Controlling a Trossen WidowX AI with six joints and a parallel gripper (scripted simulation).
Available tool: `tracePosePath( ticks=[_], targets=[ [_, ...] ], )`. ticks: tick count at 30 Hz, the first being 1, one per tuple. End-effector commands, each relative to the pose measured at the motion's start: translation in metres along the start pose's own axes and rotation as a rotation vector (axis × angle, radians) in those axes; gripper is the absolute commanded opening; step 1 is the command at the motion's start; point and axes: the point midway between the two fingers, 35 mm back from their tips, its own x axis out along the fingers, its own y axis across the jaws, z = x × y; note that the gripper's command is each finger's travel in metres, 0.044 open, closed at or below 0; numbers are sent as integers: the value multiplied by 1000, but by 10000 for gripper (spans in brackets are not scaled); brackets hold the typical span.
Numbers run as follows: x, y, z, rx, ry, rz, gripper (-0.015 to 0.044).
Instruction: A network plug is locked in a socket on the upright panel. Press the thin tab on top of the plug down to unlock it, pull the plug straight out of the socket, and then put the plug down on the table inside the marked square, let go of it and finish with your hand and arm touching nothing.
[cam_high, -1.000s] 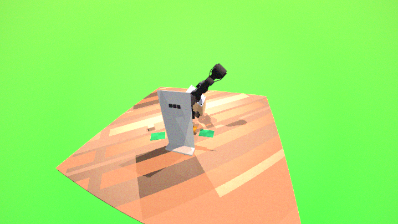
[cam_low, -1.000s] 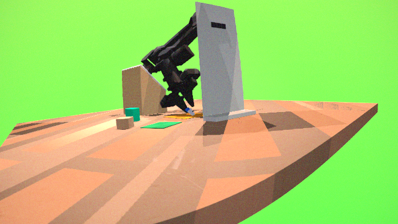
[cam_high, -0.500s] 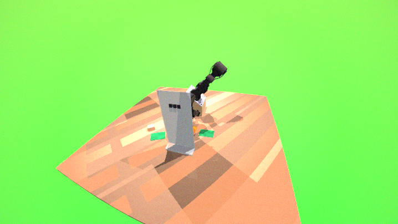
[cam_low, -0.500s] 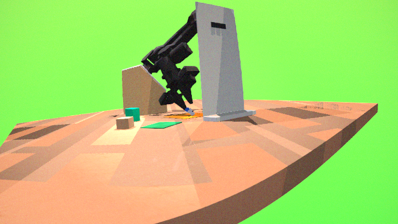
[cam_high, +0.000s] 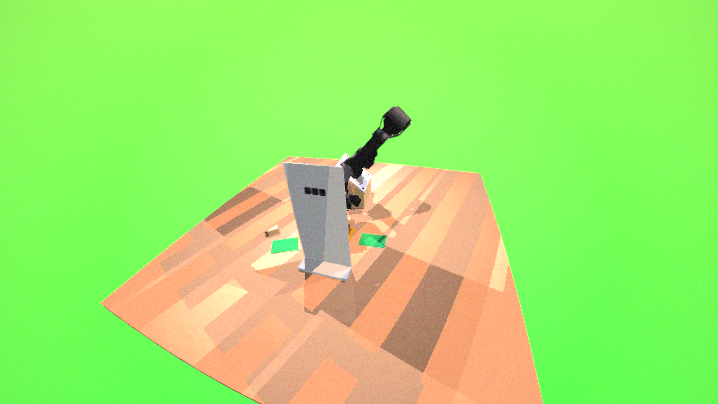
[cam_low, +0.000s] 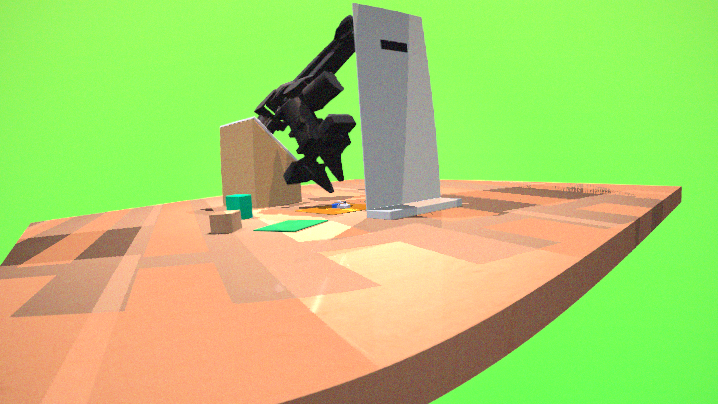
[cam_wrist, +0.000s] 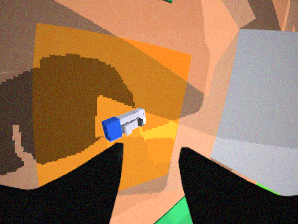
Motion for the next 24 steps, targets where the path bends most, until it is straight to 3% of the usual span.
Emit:
tracePosePath(
  ticks=[1, 24],
  targets=[
    [-4, 2, 1, -1, -3, 2, 156],
    [-16, -11, -4, -5, 6, 8, 156]
  ],
)
